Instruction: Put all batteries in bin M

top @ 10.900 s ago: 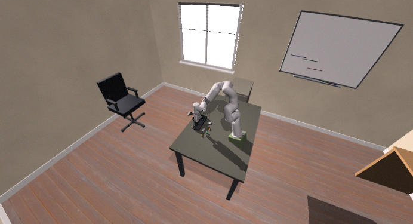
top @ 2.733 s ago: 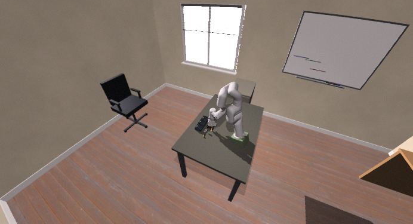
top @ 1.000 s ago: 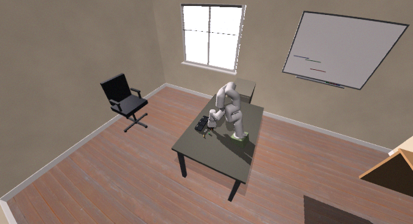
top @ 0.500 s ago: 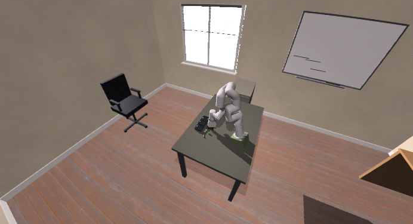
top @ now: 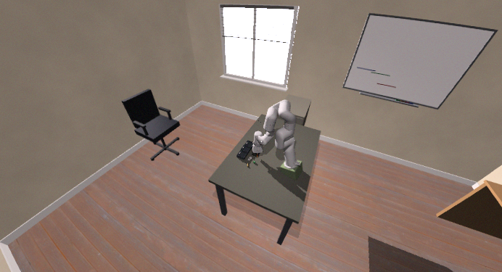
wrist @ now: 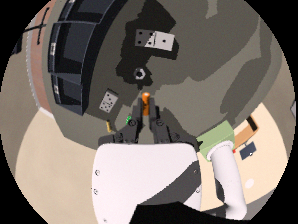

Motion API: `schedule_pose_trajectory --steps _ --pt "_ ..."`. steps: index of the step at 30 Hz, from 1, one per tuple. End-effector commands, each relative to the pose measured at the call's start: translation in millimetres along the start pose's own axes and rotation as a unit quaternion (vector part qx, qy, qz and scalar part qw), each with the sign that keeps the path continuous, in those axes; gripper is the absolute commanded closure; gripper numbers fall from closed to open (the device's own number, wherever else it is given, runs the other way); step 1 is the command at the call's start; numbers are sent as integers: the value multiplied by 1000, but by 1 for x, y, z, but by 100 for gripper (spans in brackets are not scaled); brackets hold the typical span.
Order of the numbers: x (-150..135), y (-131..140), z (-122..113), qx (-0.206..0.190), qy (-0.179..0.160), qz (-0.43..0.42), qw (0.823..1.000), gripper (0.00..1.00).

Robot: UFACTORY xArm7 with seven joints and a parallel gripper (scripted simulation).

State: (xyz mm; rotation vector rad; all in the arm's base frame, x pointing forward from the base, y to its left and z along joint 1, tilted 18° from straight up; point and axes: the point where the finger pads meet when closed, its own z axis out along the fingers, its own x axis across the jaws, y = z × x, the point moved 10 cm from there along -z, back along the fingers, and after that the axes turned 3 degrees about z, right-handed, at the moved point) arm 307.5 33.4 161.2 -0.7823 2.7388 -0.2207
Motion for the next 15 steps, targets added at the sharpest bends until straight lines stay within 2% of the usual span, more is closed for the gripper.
schedule_pose_trajectory --steps 1,7,15 --pt "3 -4 -22 -13 -6 -1 1000 100" --pt "3 -4 -35 -13 -6 -1 1000 100" --pt "3 -4 -35 -13 -6 -1 1000 100"
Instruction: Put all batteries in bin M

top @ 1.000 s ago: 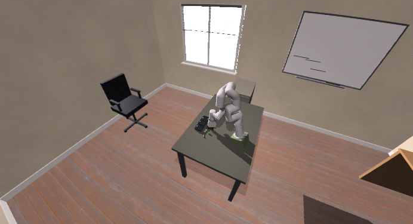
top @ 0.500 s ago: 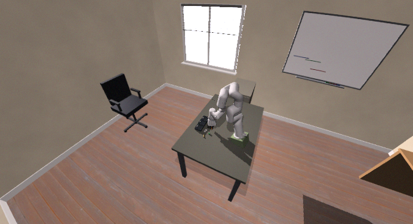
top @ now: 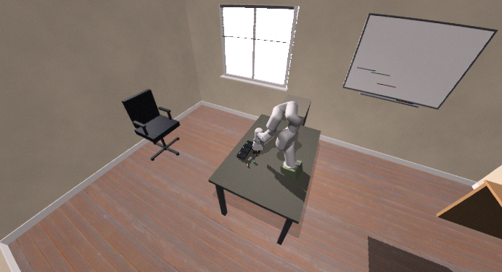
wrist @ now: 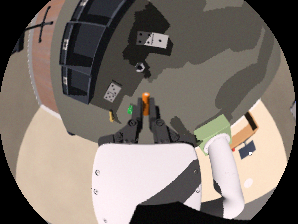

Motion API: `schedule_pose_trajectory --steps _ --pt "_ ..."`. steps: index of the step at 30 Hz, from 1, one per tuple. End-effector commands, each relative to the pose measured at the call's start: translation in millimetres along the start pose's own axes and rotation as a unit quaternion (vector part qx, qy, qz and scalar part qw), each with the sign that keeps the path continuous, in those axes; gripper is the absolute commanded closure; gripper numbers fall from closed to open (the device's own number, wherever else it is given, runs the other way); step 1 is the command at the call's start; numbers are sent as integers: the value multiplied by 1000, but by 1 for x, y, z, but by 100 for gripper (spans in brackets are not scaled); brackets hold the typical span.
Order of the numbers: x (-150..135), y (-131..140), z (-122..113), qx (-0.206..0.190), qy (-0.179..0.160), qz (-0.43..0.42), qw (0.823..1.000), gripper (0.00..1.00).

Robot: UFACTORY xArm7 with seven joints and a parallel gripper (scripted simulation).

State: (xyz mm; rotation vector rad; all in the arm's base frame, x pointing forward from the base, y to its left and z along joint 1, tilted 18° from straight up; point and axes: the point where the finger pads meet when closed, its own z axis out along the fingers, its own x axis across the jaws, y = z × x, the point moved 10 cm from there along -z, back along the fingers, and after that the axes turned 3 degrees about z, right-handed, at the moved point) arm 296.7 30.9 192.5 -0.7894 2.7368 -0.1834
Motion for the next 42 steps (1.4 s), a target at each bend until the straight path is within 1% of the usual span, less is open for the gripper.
schedule_pose_trajectory --steps 1,13,22,24,26,28,31,34,39,41,42 --pt "0 -1 -2 -1 -1 0 1000 100" --pt "0 -1 -2 -1 -1 0 1000 100" --pt "-40 -37 -2 0 -1 0 1000 100" --pt "-40 -37 -2 0 -1 0 1000 100" --pt "-49 -45 -2 0 -1 0 1000 100" --pt "-50 -45 -2 0 -1 0 1000 100" --pt "-63 -57 -2 0 -1 75 997 100" --pt "-76 -69 -2 -1 -3 108 994 100" --pt "-97 -89 -2 -3 -9 177 984 100" --pt "-97 -89 -2 -3 -9 177 984 100" --pt "-102 -93 -2 -3 -8 216 976 100"
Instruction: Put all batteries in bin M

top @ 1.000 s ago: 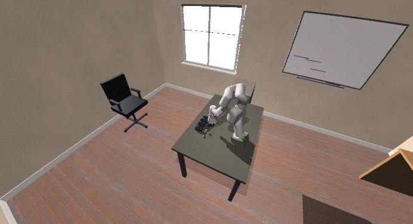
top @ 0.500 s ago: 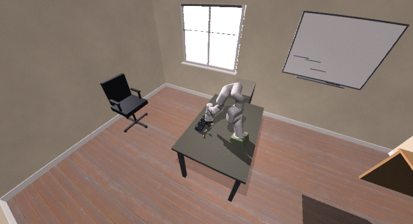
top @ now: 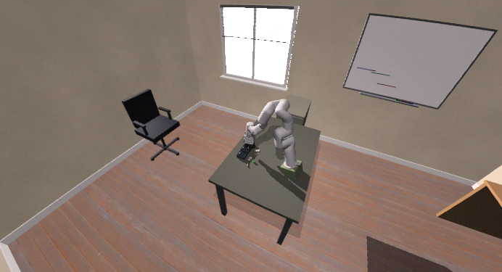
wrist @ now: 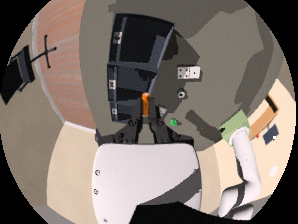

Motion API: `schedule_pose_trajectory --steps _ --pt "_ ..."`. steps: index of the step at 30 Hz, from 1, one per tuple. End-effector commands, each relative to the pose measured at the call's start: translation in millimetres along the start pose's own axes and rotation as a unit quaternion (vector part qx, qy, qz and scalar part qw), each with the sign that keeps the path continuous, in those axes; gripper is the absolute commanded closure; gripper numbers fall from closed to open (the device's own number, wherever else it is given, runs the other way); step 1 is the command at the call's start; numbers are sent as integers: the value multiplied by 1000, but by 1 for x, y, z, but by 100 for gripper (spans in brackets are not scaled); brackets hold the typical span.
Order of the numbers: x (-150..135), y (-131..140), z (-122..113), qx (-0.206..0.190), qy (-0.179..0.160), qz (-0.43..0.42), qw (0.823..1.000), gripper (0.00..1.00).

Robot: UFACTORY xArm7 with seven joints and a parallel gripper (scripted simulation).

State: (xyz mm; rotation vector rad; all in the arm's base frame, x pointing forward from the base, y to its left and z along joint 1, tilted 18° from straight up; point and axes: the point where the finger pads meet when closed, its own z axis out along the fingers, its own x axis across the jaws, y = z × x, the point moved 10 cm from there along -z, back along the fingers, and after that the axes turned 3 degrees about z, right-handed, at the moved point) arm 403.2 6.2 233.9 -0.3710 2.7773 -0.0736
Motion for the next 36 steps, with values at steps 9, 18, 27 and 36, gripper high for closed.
schedule_pose_trajectory --steps 9,18,27,36 --pt "-38 -10 5 15 17 111 994 100" --pt "-34 -9 5 15 17 111 994 100" --pt "-31 -8 5 15 17 111 994 100" --pt "-30 -7 5 15 17 111 994 100"
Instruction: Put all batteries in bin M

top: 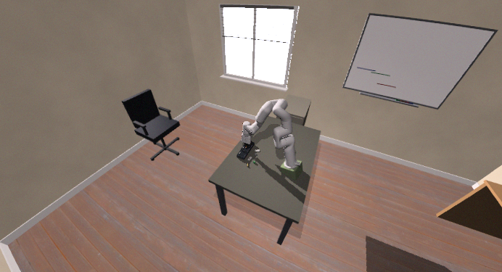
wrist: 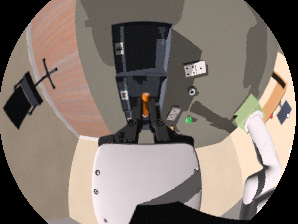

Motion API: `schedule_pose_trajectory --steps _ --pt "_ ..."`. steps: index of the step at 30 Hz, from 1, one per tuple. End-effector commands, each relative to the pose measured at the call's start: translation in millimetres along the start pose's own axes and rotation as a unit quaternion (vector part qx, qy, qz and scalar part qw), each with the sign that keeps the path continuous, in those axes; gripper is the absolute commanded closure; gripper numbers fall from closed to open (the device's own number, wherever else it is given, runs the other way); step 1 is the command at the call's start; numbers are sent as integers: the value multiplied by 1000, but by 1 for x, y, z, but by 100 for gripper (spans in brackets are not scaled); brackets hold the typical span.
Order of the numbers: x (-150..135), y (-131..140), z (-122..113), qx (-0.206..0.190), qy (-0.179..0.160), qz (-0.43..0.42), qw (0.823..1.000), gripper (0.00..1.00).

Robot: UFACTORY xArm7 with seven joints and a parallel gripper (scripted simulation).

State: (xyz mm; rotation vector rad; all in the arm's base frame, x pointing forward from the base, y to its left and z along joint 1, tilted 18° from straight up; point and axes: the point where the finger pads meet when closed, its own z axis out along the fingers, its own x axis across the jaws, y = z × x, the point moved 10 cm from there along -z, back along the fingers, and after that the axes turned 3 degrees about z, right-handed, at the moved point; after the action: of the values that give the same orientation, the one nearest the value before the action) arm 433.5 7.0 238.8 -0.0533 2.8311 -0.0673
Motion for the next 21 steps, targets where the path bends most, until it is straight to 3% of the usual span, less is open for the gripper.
schedule_pose_trajectory --steps 1,21 --pt "-1 0 -1 0 -2 0 1000 100" --pt "-1 0 27 0 -2 0 1000 100"
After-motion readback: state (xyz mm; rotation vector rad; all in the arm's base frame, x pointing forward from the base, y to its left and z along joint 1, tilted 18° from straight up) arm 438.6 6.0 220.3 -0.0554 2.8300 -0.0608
